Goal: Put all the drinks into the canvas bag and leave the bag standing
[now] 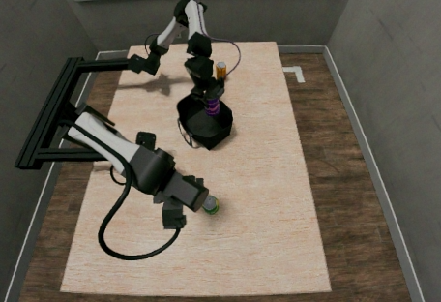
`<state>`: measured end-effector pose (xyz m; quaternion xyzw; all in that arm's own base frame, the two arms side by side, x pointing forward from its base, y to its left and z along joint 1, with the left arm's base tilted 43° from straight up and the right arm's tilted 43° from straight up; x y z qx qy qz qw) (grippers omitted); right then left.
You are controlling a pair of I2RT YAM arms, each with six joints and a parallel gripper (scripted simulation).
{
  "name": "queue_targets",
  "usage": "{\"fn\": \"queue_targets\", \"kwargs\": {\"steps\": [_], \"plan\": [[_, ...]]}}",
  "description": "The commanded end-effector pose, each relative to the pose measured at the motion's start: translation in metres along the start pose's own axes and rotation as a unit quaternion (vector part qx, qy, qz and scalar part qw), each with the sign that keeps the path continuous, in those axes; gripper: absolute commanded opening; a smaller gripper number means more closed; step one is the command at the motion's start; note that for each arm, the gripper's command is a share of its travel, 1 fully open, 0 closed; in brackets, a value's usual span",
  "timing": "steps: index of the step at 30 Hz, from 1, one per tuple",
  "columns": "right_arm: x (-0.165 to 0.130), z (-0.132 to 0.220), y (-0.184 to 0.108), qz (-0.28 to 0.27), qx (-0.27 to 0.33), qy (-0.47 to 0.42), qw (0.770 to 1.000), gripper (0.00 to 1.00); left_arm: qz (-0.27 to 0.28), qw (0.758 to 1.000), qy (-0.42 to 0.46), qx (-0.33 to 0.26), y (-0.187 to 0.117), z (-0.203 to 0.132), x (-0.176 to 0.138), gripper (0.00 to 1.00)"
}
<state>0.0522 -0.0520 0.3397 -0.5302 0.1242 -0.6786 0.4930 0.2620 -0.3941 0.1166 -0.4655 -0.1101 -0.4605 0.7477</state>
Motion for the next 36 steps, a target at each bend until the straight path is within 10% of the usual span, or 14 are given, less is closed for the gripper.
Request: {"fn": "queue_targets", "kwargs": {"steps": [1,36], "plan": [[0.004,0.001,-0.009,-0.012,0.009,0.001,1.000,1.00,-0.016,1.000,-0.021,-0.002,-0.004,-0.005,0.022,0.70],[0.004,0.001,-0.009,-0.012,0.009,0.001,1.000,1.00,-0.025,0.999,-0.039,-0.016,0.008,-0.012,0.042,0.70]]}}
Point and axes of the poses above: on each arm, the point where the finger pads meet when closed, its own y axis out along the fingers, its own z axis across the jaws, x = y × z, the point moved 5 cm from there along -y, back along the fingers, and after that the axes turned 12 degrees about -y, right-handed, at the moved point
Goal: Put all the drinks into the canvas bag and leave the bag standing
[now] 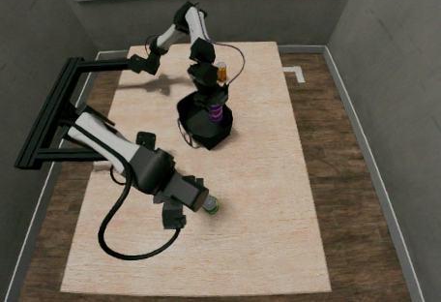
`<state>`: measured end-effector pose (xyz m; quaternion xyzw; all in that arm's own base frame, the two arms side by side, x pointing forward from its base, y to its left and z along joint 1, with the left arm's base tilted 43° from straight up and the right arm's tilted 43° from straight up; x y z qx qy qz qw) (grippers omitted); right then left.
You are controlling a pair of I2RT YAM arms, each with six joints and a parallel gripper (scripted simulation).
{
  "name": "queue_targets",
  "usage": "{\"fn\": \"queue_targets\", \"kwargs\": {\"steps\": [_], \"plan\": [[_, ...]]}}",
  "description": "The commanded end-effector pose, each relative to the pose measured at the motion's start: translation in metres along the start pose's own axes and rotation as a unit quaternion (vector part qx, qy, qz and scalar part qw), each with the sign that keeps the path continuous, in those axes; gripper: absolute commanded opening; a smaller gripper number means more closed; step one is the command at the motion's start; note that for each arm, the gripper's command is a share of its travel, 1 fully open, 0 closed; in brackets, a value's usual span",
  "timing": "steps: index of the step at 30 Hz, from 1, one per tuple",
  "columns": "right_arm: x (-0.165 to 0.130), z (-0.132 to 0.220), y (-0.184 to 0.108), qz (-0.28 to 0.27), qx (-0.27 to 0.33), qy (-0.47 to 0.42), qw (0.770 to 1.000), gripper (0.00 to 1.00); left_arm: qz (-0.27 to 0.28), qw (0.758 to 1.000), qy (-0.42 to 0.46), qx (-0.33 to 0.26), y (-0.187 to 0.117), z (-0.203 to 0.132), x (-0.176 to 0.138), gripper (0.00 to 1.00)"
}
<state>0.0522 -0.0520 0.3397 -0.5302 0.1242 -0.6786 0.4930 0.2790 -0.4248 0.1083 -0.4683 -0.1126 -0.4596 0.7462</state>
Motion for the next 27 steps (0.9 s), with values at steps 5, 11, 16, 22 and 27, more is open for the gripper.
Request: {"fn": "queue_targets", "kwargs": {"steps": [5,11,16,22,27], "plan": [[0.004,0.001,-0.009,-0.012,0.009,0.001,1.000,1.00,-0.037,0.999,-0.030,-0.015,-0.013,0.005,0.018,0.70],[0.004,0.001,-0.009,-0.012,0.009,0.001,1.000,1.00,-0.037,0.999,-0.034,-0.017,-0.004,0.008,0.016,0.70],[0.004,0.001,-0.009,-0.012,0.009,0.001,1.000,1.00,-0.037,0.998,-0.042,-0.010,0.007,0.014,0.017,0.70],[0.004,0.001,-0.009,-0.012,0.009,0.001,1.000,1.00,-0.034,0.999,-0.039,-0.017,0.012,0.012,0.012,0.70],[0.004,0.001,-0.009,-0.012,0.009,0.001,1.000,1.00,-0.039,0.998,-0.034,-0.024,0.010,0.007,0.009,0.70]]}}
Point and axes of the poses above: on each arm, the point where the finger pads meet when closed, its own y axis out along the fingers, its own z axis across the jaws, x = y × z, the point moved 5 cm from there along -y, back along the fingers, and after that the axes turned 12 degrees about -y, right-handed, at the moved point
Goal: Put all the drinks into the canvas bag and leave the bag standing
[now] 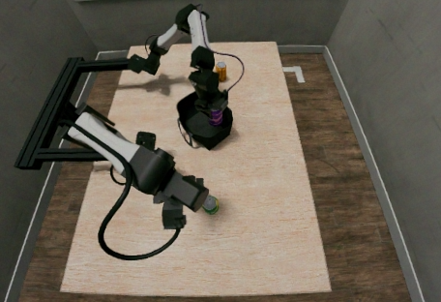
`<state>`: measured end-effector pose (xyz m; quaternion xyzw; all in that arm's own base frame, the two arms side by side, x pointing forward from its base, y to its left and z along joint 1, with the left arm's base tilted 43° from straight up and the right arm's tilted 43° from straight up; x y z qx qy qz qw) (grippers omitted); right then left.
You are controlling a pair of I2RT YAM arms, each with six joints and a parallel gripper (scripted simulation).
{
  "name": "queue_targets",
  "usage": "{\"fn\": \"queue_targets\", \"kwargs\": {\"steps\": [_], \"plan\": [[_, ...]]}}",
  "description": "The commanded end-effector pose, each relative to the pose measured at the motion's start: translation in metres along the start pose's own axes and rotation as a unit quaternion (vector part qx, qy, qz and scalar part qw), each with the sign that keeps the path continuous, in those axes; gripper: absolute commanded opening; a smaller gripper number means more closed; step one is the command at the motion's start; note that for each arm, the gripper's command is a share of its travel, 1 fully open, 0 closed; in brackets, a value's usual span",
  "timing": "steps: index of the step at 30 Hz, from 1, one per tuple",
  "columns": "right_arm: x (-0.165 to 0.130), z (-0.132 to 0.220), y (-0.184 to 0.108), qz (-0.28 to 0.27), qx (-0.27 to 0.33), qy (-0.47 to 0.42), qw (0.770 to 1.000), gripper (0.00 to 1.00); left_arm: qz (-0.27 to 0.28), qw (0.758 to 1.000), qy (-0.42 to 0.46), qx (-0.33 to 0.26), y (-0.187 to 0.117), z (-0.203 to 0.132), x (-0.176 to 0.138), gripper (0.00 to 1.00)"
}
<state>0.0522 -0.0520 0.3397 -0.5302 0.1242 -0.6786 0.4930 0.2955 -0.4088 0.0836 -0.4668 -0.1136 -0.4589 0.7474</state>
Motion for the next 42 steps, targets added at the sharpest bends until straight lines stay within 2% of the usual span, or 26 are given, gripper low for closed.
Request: {"fn": "queue_targets", "kwargs": {"steps": [1,3,6,8,12,14,18,20,24,25,28,31,34,36,40,42], "plan": [[0.004,0.001,-0.009,-0.012,0.009,0.001,1.000,1.00,-0.038,0.998,-0.038,-0.024,-0.015,0.007,0.025,0.70],[0.004,0.001,-0.009,-0.012,0.009,0.001,1.000,1.00,-0.033,0.998,-0.046,-0.011,-0.003,0.017,0.026,0.70],[0.004,0.001,-0.009,-0.012,0.009,0.001,1.000,1.00,-0.043,0.998,-0.036,-0.019,-0.012,0.006,0.022,0.70],[0.004,0.001,-0.009,-0.012,0.009,0.001,1.000,1.00,-0.032,0.998,-0.046,-0.015,0.003,0.017,0.023,0.70],[0.004,0.001,-0.009,-0.012,0.009,0.001,1.000,1.00,-0.042,0.998,-0.034,-0.017,-0.006,0.005,0.018,0.70],[0.004,0.001,-0.009,-0.012,0.009,0.001,1.000,1.00,-0.029,0.999,-0.042,-0.013,0.010,0.016,0.018,0.70],[0.004,0.001,-0.009,-0.012,0.009,0.001,1.000,1.00,-0.041,0.998,-0.035,-0.024,0.000,0.005,0.017,0.70],[0.004,0.001,-0.009,-0.012,0.009,0.001,1.000,1.00,-0.032,0.998,-0.045,-0.014,0.016,0.017,0.017,0.70],[0.004,0.001,-0.009,-0.012,0.009,0.001,1.000,1.00,-0.040,0.998,-0.033,-0.023,0.009,0.005,0.012,0.70],[0.004,0.001,-0.009,-0.012,0.009,0.001,1.000,1.00,-0.035,0.998,-0.039,-0.018,0.018,0.012,0.013,0.70],[0.004,0.001,-0.009,-0.012,0.009,0.001,1.000,1.00,-0.036,0.998,-0.041,-0.018,0.014,0.011,0.015,0.70],[0.004,0.001,-0.009,-0.012,0.009,0.001,1.000,1.00,-0.024,0.999,-0.033,-0.007,0.034,0.013,0.002,0.70],[0.004,0.001,-0.009,-0.012,0.009,0.001,1.000,1.00,-0.026,0.999,-0.012,-0.020,0.029,-0.008,-0.009,0.70],[0.004,0.001,-0.009,-0.012,0.009,0.001,1.000,1.00,-0.016,1.000,-0.025,-0.008,0.047,0.007,-0.008,0.70],[0.004,0.001,-0.009,-0.012,0.009,0.001,1.000,1.00,-0.026,0.999,-0.015,-0.018,0.039,-0.005,-0.010,0.70],[0.004,0.001,-0.009,-0.012,0.009,0.001,1.000,1.00,-0.013,1.000,-0.021,-0.007,0.057,0.006,-0.015,0.70]]}}
Point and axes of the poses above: on each arm, the point where the finger pads meet when closed, its own y axis out along the fingers, its own z axis across the jaws, x = y × z, the point moved 5 cm from there along -y, back along the fingers, and after that the axes turned 12 degrees about -y, right-handed, at the moved point
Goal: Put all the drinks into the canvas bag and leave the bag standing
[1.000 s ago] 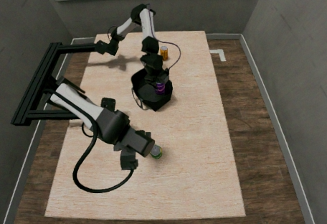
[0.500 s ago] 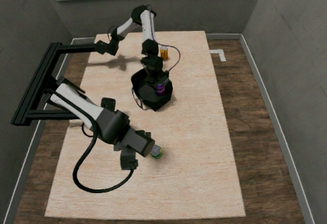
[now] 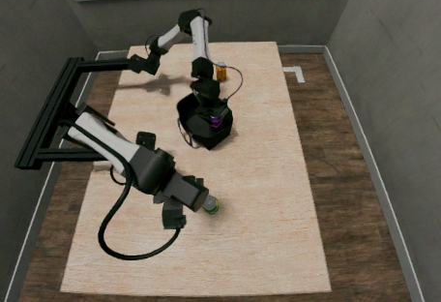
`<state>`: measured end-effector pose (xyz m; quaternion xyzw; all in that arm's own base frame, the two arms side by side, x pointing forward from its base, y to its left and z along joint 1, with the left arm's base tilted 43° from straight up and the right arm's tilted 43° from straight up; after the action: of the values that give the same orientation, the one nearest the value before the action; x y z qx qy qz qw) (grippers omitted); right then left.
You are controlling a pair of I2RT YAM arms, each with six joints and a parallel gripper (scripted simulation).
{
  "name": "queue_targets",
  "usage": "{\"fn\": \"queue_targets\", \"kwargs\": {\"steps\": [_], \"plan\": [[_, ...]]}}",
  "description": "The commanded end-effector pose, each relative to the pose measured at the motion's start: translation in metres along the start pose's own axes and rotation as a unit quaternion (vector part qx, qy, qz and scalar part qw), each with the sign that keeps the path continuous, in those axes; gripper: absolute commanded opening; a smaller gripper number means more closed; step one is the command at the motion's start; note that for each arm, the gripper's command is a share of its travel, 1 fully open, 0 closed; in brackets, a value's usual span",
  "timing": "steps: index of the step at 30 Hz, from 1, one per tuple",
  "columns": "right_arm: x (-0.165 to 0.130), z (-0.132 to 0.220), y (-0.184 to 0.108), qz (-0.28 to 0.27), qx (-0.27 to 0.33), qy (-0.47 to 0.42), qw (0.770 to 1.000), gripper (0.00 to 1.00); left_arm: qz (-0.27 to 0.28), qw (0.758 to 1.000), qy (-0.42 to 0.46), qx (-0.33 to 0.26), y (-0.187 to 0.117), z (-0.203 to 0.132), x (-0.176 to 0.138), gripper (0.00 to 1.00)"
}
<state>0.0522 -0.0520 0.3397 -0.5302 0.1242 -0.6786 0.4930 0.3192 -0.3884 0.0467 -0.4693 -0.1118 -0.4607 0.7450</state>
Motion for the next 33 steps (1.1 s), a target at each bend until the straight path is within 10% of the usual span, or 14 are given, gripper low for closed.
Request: {"fn": "queue_targets", "kwargs": {"steps": [1,33], "plan": [[0.004,0.001,-0.009,-0.012,0.009,0.001,1.000,1.00,-0.022,0.999,-0.027,-0.008,0.001,0.003,0.015,0.70],[0.004,0.001,-0.009,-0.012,0.009,0.001,1.000,1.00,-0.018,1.000,-0.020,-0.006,0.044,0.002,-0.008,0.70]]}}
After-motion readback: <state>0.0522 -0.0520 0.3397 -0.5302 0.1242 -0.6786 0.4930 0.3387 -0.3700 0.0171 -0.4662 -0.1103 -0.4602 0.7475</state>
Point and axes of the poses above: on each arm, the point where the finger pads meet when closed, its own y axis out along the fingers, its own z axis across the jaws, x = y × z, the point moved 5 cm from there along -y, back along the fingers, and after that the axes turned 12 degrees about -y, right-handed, at the moved point
